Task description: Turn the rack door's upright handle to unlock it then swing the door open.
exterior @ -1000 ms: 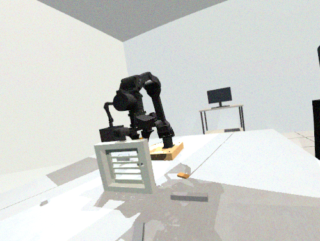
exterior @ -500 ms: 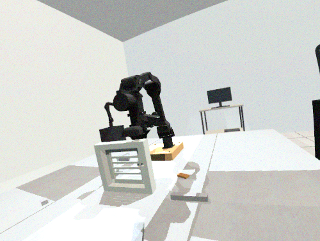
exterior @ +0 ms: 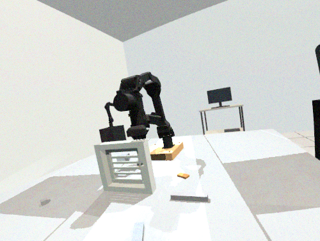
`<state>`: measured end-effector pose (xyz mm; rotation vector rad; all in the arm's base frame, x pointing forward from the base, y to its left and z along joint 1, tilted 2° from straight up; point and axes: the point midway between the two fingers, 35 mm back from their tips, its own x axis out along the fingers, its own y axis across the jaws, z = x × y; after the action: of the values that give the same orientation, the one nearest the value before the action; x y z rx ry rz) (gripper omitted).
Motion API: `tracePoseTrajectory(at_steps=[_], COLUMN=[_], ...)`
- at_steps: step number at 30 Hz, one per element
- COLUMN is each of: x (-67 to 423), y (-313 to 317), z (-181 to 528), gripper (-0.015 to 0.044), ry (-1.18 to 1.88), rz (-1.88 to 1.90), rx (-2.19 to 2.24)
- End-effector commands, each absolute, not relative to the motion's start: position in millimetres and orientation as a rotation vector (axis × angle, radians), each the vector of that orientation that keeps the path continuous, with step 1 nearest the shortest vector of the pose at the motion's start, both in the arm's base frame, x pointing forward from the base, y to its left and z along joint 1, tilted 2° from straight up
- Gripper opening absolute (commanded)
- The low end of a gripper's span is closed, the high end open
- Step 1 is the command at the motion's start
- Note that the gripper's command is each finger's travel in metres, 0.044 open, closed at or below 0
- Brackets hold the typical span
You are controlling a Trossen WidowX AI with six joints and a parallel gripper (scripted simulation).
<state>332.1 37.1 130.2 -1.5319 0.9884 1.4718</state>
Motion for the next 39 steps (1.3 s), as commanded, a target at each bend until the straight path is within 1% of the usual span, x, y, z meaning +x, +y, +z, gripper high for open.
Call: tracePoseTrajectory(at_steps=[1,5,6,9,24,39], x=[333.2,333.2,333.2,333.2,333.3,333.3], y=[35.5,35.5,35.5,35.5,35.5,35.5], z=[130.0,130.0,130.0,130.0,130.0,130.1], gripper=[0.0170,0.0275,0.0284,0.0284,0.0284,0.0284], ry=[0.982,0.982,0.982,1.025,1.356,1.516], rz=[1.477,1.477,1.477,1.425,0.880,0.314], rx=[-1.553,-1.553,-1.553,-1.501,-0.947,-0.366])
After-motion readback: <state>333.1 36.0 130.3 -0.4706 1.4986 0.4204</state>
